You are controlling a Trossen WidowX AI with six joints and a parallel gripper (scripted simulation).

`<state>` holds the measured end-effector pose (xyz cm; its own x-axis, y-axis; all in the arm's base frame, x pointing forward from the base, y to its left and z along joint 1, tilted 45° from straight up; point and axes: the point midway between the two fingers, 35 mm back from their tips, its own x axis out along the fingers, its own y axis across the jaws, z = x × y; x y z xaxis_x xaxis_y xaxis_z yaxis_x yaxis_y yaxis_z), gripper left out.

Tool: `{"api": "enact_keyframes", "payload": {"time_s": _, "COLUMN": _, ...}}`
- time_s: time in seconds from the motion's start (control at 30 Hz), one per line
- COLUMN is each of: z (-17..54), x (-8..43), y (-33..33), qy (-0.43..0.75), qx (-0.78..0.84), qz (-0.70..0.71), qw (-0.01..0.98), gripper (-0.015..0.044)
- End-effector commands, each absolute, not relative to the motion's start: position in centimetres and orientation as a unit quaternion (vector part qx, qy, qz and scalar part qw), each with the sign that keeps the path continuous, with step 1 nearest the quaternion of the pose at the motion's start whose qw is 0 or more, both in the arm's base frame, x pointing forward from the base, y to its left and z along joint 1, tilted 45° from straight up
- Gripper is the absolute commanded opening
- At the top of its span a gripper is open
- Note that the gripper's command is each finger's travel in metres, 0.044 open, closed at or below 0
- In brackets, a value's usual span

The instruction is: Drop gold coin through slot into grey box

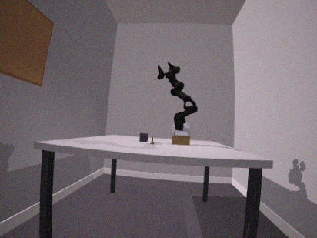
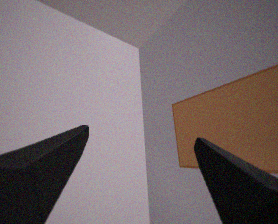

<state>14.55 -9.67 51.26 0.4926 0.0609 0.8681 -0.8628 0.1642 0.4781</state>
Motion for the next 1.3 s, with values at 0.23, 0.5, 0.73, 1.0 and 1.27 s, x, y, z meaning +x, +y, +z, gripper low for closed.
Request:
{"api": "enact_keyframes", "payload": {"time_s": 0.23, "z": 47.6, "x": 21.1, "y": -13.3, "qy": -0.334, "qx": 0.579, "qz": 0.225, "qw": 0.709, "gripper": 0.019}}
{"api": "enact_keyframes", "payload": {"time_s": 0.5, "z": 39.6, "x": 29.8, "y": -14.3, "qy": -0.194, "qx": 0.484, "qz": 0.058, "qw": 0.851, "gripper": 0.0161}}
{"api": "enact_keyframes", "payload": {"time_s": 0.73, "z": 32.8, "x": 34.0, "y": -12.2, "qy": -0.046, "qx": 0.366, "qz": 0.021, "qw": 0.929, "gripper": 0.0161}}
{"api": "enact_keyframes", "payload": {"time_s": 1.0, "z": 25.5, "x": 36.0, "y": -8.1, "qy": 0.113, "qx": 0.213, "qz": 0.06, "qw": 0.969, "gripper": 0.0161}}
{"api": "enact_keyframes", "payload": {"time_s": 1.27, "z": 18.9, "x": 35.2, "y": -2.9, "qy": 0.245, "qx": 0.046, "qz": 0.173, "qw": 0.953, "gripper": 0.0161}}
